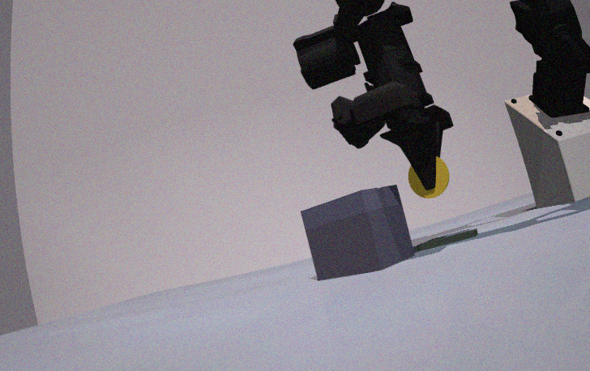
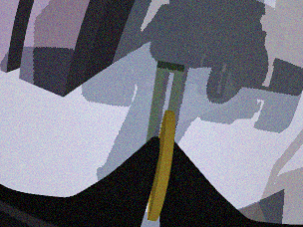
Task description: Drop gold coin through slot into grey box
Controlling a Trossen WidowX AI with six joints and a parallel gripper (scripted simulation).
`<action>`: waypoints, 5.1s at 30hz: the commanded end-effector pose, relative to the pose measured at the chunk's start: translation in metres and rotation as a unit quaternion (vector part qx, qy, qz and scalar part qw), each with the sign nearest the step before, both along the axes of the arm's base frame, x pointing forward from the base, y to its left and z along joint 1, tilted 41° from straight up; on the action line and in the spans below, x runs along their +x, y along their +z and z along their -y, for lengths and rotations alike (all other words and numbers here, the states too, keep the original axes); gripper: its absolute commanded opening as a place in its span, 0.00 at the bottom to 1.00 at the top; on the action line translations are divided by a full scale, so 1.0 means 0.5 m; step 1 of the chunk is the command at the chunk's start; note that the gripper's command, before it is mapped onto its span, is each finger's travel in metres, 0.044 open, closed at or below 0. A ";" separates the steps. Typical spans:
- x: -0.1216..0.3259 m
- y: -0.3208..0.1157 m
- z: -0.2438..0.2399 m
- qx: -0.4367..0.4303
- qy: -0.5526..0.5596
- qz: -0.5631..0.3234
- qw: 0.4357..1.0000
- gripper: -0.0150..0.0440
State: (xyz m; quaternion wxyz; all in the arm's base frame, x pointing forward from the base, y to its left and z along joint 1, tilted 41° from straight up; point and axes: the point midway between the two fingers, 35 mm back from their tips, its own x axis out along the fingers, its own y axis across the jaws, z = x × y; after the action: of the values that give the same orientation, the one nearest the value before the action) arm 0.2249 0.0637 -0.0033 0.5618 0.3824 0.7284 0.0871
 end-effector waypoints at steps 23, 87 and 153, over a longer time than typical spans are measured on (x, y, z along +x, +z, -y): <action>0.004 0.061 0.061 -0.009 -0.076 -0.063 0.995 0.25; 0.189 0.090 0.010 -0.011 -0.085 -0.069 0.994 0.25; 0.188 0.063 -0.012 -0.015 -0.083 -0.068 0.994 0.53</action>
State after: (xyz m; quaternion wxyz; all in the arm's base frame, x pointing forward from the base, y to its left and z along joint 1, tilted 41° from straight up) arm 0.3188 0.0700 0.0281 0.5218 0.4382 0.7319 0.0031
